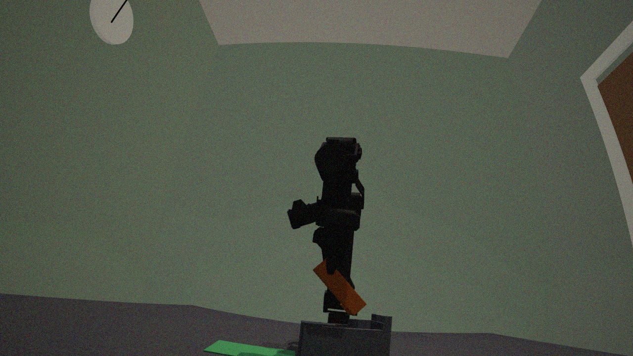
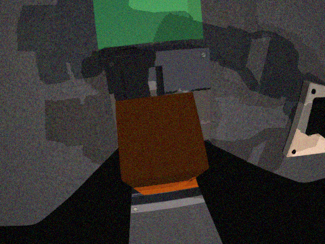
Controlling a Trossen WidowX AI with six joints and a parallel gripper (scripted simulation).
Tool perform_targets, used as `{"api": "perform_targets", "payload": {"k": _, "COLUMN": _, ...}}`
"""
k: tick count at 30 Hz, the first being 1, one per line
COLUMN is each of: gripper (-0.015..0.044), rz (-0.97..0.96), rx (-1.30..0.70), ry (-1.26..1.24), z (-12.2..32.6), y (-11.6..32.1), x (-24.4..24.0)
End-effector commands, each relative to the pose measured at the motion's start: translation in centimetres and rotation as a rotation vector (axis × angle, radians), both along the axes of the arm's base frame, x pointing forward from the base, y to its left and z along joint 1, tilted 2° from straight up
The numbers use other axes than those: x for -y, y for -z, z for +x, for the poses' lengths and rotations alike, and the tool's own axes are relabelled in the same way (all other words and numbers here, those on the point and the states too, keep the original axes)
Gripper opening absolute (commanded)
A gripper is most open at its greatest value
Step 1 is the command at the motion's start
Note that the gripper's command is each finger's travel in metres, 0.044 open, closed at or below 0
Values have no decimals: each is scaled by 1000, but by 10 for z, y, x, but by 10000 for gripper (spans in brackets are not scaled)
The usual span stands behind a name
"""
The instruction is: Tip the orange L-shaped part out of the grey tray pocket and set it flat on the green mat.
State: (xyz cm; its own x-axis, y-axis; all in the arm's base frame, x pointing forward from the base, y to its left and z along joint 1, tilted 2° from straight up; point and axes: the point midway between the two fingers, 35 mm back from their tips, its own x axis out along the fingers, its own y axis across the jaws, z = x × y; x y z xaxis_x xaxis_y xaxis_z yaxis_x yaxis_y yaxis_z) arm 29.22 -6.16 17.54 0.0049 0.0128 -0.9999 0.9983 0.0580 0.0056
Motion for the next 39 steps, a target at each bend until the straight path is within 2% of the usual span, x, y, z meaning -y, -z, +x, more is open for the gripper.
{"api": "perform_targets", "payload": {"k": 1, "gripper": 0, "rz": 1, "rx": 2, "ry": -3, "z": 0, "y": 1, "x": 19}}
{"api": "perform_targets", "payload": {"k": 29, "gripper": 0, "rz": -11, "rx": 1, "ry": -3, "z": -4, "y": 2, "x": 135}}
{"api": "perform_targets", "payload": {"k": 39, "gripper": 0, "rz": -11, "rx": 1, "ry": -3, "z": -4, "y": 7, "x": 138}}
